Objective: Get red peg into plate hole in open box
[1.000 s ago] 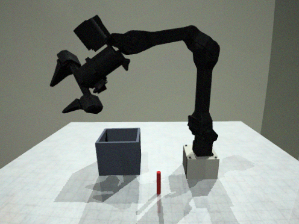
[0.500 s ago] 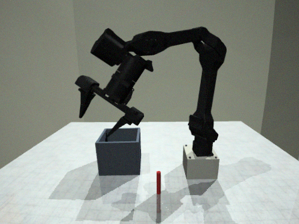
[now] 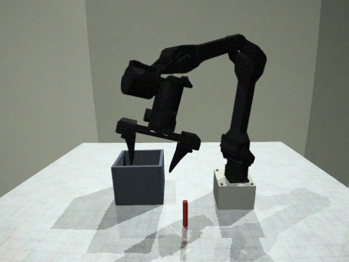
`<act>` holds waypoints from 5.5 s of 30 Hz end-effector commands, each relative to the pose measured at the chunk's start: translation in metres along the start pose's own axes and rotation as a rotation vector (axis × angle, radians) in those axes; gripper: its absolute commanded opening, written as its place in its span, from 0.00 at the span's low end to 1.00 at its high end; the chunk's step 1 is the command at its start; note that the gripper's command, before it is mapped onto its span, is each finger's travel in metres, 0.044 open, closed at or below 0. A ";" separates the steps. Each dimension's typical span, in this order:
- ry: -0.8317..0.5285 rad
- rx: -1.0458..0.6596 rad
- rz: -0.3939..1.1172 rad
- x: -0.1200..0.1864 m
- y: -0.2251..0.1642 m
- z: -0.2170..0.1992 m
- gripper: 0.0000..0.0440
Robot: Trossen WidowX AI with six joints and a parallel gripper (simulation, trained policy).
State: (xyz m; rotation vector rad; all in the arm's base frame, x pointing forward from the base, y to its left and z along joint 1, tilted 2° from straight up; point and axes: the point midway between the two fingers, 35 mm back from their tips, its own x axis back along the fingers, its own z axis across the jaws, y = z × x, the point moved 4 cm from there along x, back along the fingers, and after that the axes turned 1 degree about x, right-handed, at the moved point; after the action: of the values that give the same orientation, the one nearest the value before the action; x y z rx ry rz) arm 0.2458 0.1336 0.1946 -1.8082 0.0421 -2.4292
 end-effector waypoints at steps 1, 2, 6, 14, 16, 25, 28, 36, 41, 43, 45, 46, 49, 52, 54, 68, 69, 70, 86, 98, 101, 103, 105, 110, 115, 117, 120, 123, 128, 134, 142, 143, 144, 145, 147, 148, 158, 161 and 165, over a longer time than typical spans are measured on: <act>-0.076 0.041 -0.002 -0.004 0.002 -0.017 1.00; -0.096 0.050 -0.005 -0.005 0.003 -0.021 1.00; -0.175 0.082 -0.017 -0.013 0.007 -0.036 1.00; -0.309 0.132 -0.047 -0.030 0.014 -0.061 1.00; -0.335 0.142 -0.056 -0.035 0.015 -0.066 1.00; -0.406 0.180 -0.098 -0.058 0.022 -0.084 1.00; -0.417 0.186 -0.114 -0.068 0.026 -0.088 1.00; -0.417 0.189 -0.139 -0.092 0.032 -0.096 0.97; -0.409 0.182 -0.150 -0.107 0.036 -0.101 0.94; -0.406 0.178 -0.154 -0.112 0.037 -0.103 0.92; -0.402 0.172 -0.157 -0.117 0.038 -0.105 0.90; -0.401 0.170 -0.159 -0.120 0.038 -0.106 0.90; -0.395 0.164 -0.162 -0.127 0.039 -0.108 0.85; -0.386 0.163 -0.158 -0.134 0.038 -0.109 0.72; -0.381 0.166 -0.153 -0.138 0.037 -0.108 0.61; -0.329 0.208 -0.108 -0.155 0.027 -0.095 0.00; -0.322 0.206 -0.108 -0.154 0.027 -0.093 0.00; -0.313 0.204 -0.107 -0.152 0.027 -0.091 0.00; -0.167 0.164 -0.067 -0.119 0.022 -0.054 0.00; -0.056 0.169 -0.061 -0.079 0.030 -0.016 0.00; -0.037 0.171 -0.070 -0.069 0.036 -0.007 0.00; -0.029 0.173 -0.077 -0.061 0.041 -0.002 0.00; -0.026 0.174 -0.085 -0.054 0.046 0.003 0.00; -0.027 0.170 -0.109 -0.038 0.062 0.012 0.00; -0.035 0.162 -0.135 -0.027 0.080 0.019 0.00; -0.038 0.158 -0.146 -0.025 0.087 0.021 0.00; -0.046 0.150 -0.160 -0.022 0.098 0.023 0.00; -0.057 0.143 -0.172 -0.020 0.108 0.023 0.00; -0.077 0.129 -0.188 -0.019 0.125 0.023 0.00; -0.103 0.117 -0.197 -0.021 0.142 0.023 0.00; -0.131 0.108 -0.195 -0.025 0.161 0.024 0.00; -0.135 0.107 -0.194 -0.026 0.164 0.025 0.00; -0.138 0.107 -0.194 -0.027 0.166 0.025 0.00; -0.140 0.106 -0.193 -0.028 0.168 0.025 0.00; -0.146 0.106 -0.192 -0.030 0.173 0.026 0.00; -0.148 0.106 -0.191 -0.031 0.175 0.026 0.00; -0.180 0.094 -0.180 -0.052 0.196 0.023 0.00; -0.184 0.090 -0.172 -0.059 0.201 0.023 0.00; -0.185 0.087 -0.163 -0.068 0.207 0.023 0.00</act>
State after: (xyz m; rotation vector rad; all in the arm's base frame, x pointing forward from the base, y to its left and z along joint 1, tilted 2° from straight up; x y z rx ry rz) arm 0.3002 -0.0605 0.1265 -2.0583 -0.2392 -2.3273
